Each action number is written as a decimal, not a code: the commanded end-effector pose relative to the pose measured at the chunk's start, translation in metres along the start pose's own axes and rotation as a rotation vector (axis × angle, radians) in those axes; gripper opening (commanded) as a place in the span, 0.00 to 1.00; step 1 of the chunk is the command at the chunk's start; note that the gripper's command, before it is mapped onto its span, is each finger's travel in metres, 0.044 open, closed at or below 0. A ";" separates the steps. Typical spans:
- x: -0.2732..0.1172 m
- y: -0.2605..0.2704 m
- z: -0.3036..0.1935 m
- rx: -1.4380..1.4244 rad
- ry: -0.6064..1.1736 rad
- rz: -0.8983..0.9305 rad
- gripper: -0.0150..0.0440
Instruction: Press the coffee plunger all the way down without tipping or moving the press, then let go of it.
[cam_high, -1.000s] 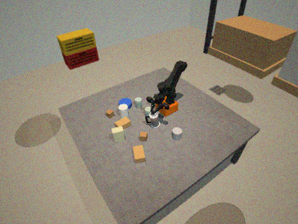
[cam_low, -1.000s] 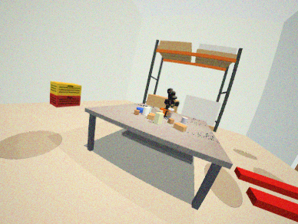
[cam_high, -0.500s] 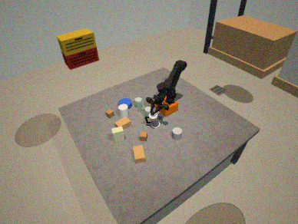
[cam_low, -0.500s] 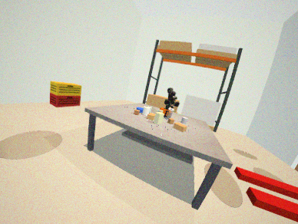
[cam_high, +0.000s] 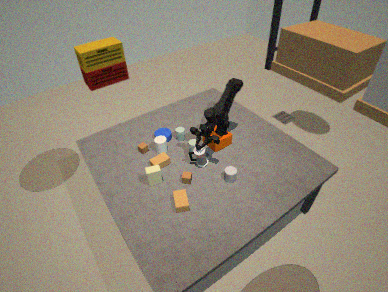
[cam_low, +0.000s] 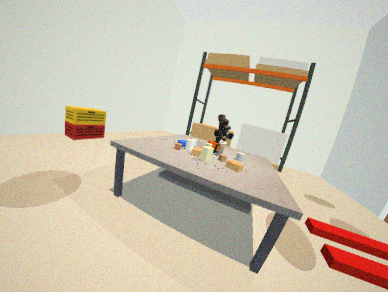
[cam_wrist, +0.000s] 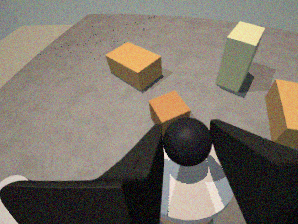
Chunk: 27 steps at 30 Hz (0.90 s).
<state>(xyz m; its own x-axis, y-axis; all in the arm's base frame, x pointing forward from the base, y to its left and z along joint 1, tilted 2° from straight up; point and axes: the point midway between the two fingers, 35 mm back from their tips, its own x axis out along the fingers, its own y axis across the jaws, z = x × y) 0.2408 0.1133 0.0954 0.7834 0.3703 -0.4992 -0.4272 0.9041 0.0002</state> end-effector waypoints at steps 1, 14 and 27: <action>0.000 0.000 -0.001 0.000 0.005 0.000 0.49; 0.000 0.000 -0.001 0.000 0.005 0.000 1.00; -0.068 -0.002 0.041 0.007 0.028 -0.001 1.00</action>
<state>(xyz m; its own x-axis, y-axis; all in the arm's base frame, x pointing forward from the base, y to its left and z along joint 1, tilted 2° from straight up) 0.2274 0.1048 0.1322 0.7746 0.3585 -0.5210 -0.4198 0.9076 0.0004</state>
